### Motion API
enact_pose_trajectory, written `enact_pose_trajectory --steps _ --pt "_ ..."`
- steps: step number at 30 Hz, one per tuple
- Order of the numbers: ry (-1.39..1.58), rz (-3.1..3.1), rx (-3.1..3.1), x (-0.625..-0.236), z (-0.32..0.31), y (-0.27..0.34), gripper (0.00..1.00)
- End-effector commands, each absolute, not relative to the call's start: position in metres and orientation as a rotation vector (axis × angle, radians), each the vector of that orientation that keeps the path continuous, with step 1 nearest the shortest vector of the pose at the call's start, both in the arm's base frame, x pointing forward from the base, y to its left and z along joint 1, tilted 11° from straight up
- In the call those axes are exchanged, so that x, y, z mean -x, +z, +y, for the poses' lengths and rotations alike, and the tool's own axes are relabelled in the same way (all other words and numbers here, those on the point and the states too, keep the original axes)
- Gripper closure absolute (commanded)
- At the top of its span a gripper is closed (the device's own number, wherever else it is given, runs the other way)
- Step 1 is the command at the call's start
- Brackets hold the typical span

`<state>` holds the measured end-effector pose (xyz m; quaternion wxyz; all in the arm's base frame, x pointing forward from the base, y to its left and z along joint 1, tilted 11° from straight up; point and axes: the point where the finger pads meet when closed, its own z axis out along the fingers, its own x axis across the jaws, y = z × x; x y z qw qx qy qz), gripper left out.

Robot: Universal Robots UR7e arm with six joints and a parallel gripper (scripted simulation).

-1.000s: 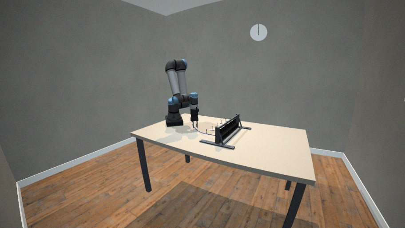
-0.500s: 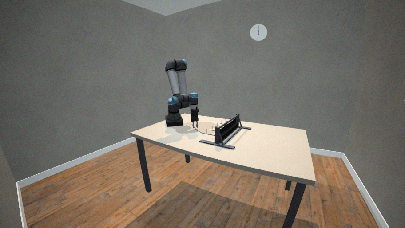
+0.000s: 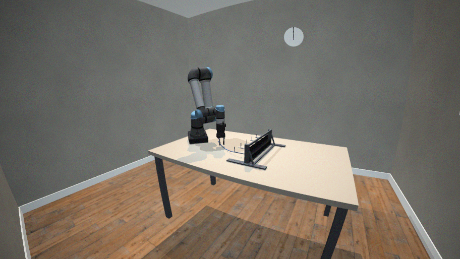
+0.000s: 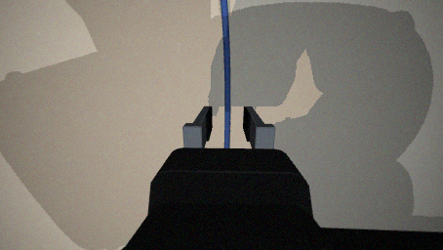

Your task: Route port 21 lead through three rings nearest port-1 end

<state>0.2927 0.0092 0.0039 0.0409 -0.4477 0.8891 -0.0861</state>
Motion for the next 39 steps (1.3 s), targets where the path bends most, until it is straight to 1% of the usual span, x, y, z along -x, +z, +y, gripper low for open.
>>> enact_pose_trajectory --steps 1,39 --pt "-0.265 2.722 1.371 -0.293 0.0092 0.0042 0.33" --pt "-0.265 2.722 1.371 -0.2937 0.0086 -0.0004 0.33"
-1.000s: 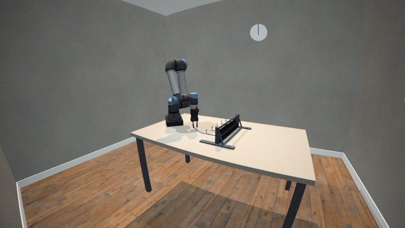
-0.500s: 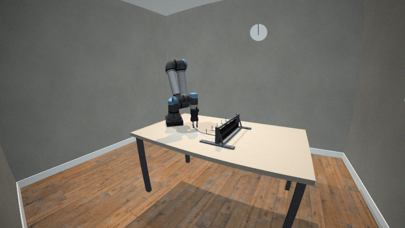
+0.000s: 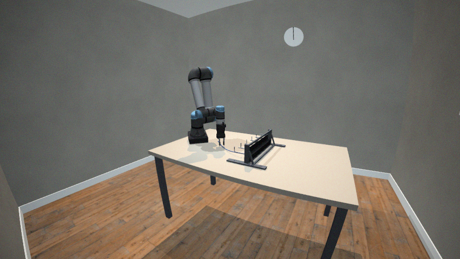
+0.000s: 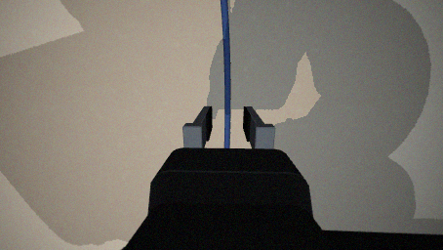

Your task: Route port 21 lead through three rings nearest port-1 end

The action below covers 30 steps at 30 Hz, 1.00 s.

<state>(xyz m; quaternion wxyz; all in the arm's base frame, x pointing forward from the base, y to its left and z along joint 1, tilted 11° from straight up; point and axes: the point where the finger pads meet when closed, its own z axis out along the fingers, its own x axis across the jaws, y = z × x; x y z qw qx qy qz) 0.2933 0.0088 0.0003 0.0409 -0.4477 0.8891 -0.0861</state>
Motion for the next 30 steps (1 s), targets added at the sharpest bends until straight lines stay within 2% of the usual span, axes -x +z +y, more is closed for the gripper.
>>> enact_pose_trajectory --steps 1,30 --pt "-0.265 2.722 1.371 -0.2938 0.0086 -0.0007 0.33" --pt "-0.265 2.722 1.371 -0.2947 0.0079 -0.0067 0.33"
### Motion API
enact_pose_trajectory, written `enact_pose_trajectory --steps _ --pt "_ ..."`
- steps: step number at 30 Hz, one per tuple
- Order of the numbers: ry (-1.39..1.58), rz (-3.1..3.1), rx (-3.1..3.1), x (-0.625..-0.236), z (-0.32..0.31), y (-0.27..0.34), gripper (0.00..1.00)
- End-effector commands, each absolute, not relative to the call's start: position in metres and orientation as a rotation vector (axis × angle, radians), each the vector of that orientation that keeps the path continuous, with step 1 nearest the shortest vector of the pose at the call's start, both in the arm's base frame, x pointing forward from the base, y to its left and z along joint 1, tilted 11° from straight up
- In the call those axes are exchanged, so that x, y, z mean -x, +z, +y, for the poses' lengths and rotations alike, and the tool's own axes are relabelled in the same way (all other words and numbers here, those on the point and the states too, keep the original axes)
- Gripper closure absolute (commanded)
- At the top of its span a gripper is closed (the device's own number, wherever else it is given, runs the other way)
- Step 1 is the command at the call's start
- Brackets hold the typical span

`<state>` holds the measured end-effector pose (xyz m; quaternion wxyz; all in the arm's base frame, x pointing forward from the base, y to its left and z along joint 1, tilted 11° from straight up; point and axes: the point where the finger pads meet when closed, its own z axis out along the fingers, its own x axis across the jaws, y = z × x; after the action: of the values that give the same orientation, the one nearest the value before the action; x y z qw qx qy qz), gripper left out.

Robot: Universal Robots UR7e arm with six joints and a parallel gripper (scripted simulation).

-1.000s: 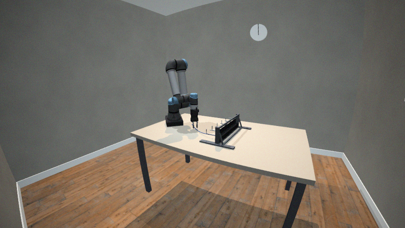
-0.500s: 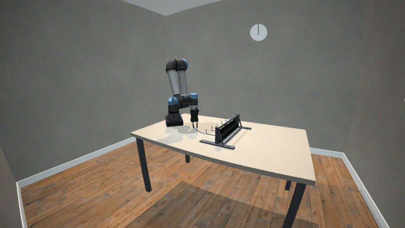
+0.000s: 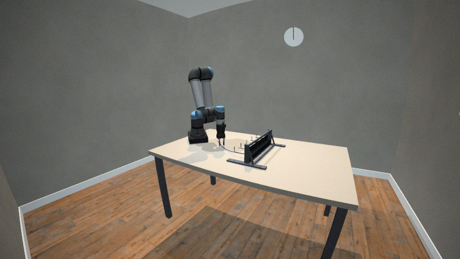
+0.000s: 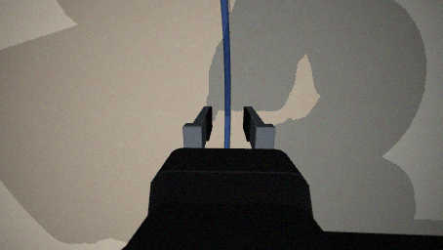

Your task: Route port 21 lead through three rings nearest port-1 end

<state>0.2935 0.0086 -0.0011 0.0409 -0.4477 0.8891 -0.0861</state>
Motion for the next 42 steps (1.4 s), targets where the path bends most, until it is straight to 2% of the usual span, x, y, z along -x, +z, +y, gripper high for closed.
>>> enact_pose_trajectory --steps 1,41,42 --pt "-0.265 2.722 1.371 -0.2947 0.0079 -0.0067 0.33" --pt "-0.265 2.722 1.371 -0.2947 0.0079 -0.0068 0.33" --pt "-0.265 2.722 1.371 -0.2947 0.0079 -0.0068 1.0"
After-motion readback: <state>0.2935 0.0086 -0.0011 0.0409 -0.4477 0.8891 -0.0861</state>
